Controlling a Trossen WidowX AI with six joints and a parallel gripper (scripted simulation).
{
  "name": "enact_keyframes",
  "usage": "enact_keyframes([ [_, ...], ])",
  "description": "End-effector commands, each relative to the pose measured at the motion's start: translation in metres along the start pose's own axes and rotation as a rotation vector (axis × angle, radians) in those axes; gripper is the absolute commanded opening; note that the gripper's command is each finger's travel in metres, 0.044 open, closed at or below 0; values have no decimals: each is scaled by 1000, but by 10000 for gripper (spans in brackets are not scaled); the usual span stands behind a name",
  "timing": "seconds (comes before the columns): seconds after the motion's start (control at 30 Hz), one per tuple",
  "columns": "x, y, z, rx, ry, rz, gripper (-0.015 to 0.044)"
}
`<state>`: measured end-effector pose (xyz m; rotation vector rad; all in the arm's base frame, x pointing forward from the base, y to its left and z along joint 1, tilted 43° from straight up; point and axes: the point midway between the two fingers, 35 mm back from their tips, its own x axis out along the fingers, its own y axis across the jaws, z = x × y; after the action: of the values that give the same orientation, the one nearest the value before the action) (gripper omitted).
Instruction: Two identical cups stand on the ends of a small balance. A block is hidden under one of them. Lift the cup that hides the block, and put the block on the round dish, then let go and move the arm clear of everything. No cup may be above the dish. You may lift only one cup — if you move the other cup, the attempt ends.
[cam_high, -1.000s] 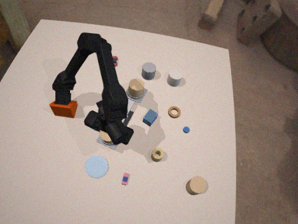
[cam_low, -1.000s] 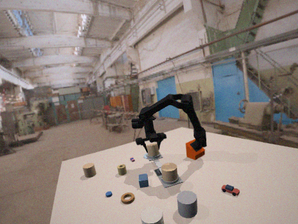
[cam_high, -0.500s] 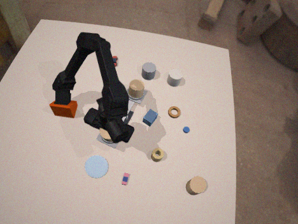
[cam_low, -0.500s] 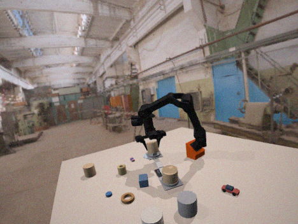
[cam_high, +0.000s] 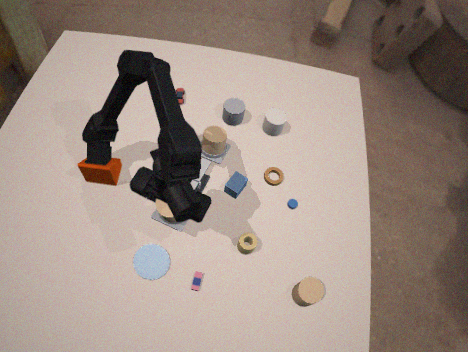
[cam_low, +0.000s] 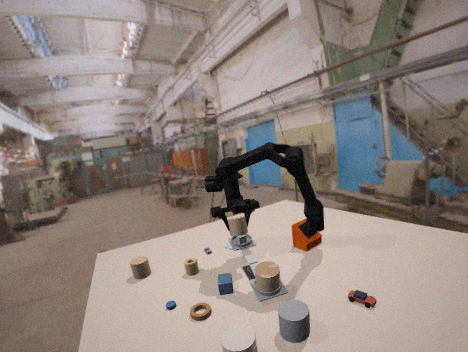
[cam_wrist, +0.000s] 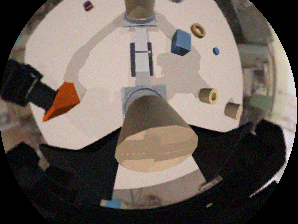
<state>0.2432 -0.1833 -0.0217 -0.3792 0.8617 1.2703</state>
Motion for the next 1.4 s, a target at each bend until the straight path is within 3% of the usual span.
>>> enact_keyframes([
  [0.0,-10,-1,-1,-7,9,-11,0],
  [1.13,-53,6,1,-7,7,-9,0],
  [1.37,-47,7,2,1,-3,1,0],
])
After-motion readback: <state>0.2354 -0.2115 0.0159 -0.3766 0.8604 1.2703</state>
